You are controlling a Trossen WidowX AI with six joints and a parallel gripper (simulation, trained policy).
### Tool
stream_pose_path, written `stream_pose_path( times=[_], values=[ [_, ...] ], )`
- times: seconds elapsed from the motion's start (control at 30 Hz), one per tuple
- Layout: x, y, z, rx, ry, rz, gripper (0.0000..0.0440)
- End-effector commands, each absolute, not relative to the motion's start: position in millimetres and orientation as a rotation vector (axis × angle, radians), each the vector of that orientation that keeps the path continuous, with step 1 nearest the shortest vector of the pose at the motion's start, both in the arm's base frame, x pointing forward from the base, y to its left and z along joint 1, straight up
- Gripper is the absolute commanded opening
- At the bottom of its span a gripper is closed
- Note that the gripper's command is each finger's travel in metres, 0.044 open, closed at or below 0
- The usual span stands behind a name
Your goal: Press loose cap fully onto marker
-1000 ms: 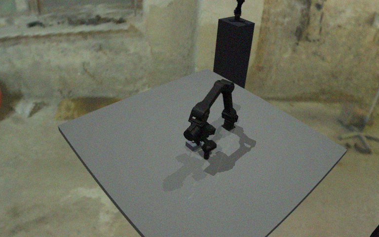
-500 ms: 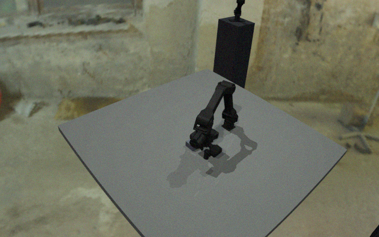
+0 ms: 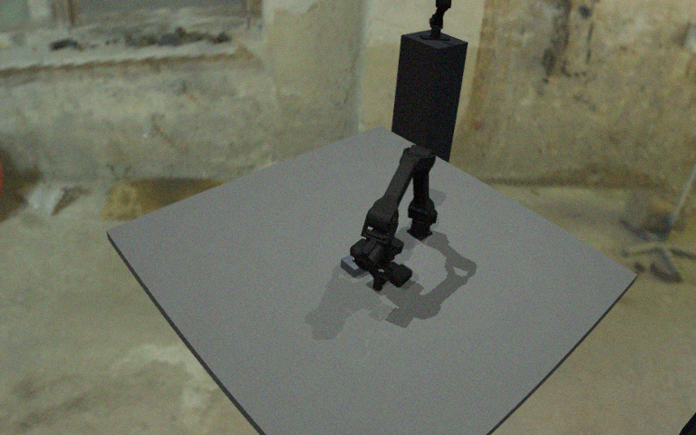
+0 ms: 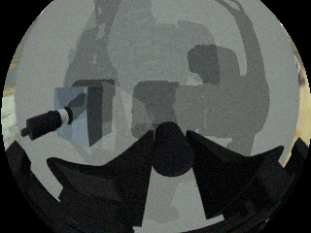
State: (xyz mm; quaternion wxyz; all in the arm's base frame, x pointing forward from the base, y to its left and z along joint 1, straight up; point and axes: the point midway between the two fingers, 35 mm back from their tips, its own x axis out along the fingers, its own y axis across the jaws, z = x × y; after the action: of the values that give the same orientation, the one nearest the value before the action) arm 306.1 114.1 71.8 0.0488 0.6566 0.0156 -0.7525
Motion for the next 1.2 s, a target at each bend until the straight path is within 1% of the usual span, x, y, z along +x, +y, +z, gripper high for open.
stream_pose_path(
  times=[0.0, 0.13, 0.47, 0.83, 1.17],
  values=[
    [310, 113, 83, 2.035, 0.060, -2.255, 0.0045],
    [313, 111, 96, 2.068, 0.072, -2.228, 0.0037],
    [320, 99, 129, 2.137, 0.084, -2.194, 0.0031],
    [317, 66, 160, 2.160, 0.059, -2.218, 0.0022],
    [305, 31, 175, 2.148, 0.004, -2.272, 0.0008]
  ],
)
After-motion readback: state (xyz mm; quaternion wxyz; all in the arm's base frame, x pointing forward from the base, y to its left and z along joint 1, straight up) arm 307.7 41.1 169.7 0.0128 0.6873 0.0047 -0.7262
